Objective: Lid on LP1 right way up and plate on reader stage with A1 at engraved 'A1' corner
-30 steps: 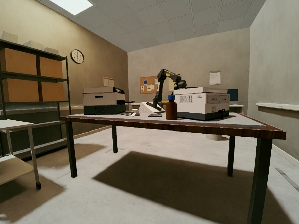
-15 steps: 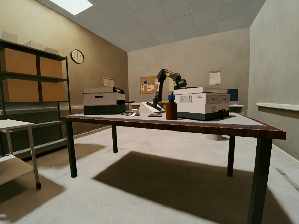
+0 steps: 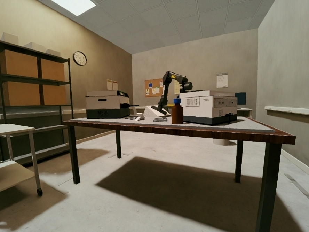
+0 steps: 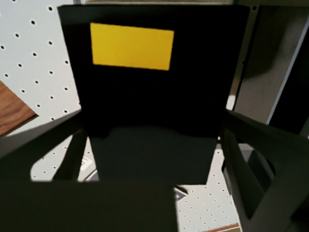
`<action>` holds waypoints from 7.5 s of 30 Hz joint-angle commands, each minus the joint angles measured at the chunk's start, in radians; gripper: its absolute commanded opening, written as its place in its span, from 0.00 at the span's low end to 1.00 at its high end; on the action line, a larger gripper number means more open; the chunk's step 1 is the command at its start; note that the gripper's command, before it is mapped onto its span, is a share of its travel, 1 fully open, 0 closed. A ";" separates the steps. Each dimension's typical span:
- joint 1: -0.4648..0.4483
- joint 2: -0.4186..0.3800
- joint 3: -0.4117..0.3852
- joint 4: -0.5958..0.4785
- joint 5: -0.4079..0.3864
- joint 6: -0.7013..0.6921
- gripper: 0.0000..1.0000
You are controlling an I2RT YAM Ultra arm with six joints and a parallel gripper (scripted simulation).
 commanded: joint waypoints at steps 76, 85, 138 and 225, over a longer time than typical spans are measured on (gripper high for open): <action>-0.061 -0.020 0.276 -0.282 -0.044 -0.055 0.85; -0.070 -0.016 0.316 -0.317 -0.048 -0.062 0.85; -0.299 0.082 0.283 -0.229 -0.131 0.177 0.85; -0.651 0.267 0.234 -0.126 -0.266 0.727 0.85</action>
